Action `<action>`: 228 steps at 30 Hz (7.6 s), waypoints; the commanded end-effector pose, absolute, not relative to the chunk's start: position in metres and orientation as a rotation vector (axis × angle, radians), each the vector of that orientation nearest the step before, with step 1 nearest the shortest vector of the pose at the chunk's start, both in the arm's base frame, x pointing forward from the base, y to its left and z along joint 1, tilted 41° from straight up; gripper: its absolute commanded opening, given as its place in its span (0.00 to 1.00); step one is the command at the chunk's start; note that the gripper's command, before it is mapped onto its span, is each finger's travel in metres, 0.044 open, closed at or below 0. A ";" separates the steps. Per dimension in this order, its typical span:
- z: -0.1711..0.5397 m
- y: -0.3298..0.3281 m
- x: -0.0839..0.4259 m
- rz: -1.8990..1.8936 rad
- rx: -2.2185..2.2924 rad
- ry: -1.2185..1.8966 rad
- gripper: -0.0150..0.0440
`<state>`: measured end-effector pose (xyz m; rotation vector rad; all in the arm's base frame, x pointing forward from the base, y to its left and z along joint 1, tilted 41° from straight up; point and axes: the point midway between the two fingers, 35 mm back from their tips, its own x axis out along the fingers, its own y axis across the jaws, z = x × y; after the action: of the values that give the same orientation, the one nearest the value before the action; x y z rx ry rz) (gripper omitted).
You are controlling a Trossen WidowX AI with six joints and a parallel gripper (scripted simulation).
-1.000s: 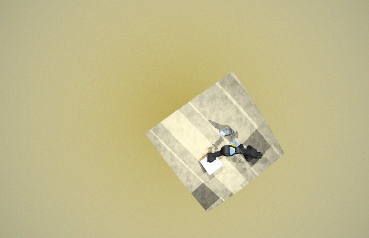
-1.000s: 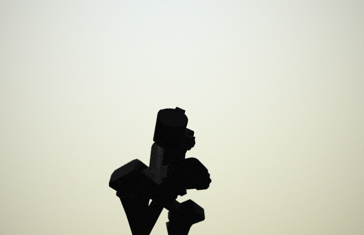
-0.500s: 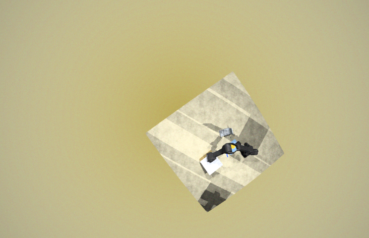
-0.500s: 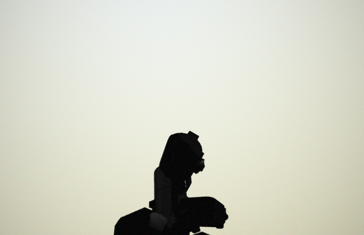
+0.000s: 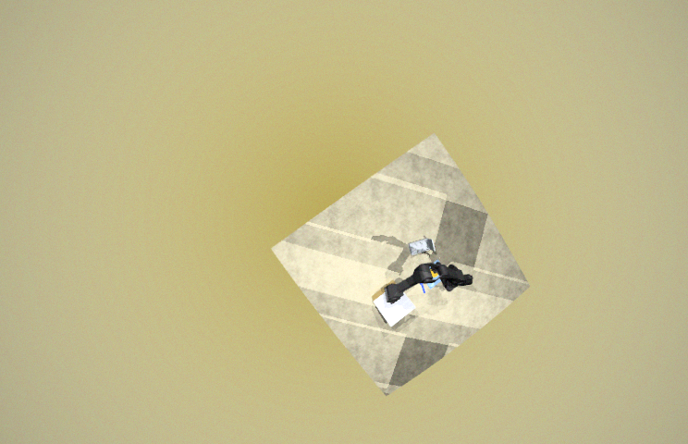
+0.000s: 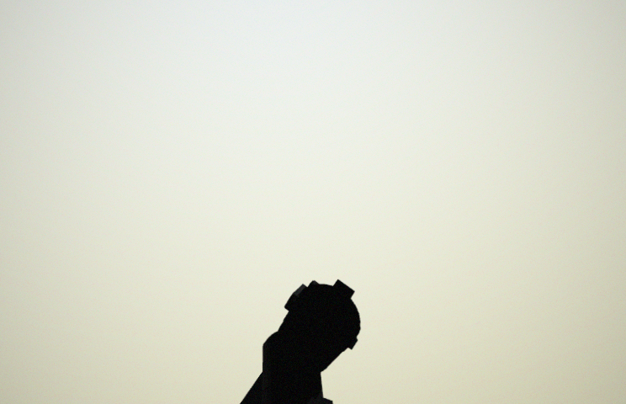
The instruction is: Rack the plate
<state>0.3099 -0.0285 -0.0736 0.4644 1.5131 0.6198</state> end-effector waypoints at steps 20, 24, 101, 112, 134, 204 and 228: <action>-0.103 -0.004 0.308 0.622 0.473 1.511 0.93; -0.108 0.000 0.308 0.623 0.473 1.510 0.93; 0.051 -0.073 0.322 0.309 0.764 1.638 0.25; 0.086 -0.037 0.310 -0.005 1.043 1.717 0.25; 0.140 0.031 0.265 -0.688 1.579 1.752 0.25; 0.036 0.105 0.253 -0.678 0.817 0.894 0.25; 0.055 0.133 0.241 -0.405 0.683 0.401 0.25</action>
<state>0.2445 0.1319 0.0507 0.6901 0.4677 -0.4316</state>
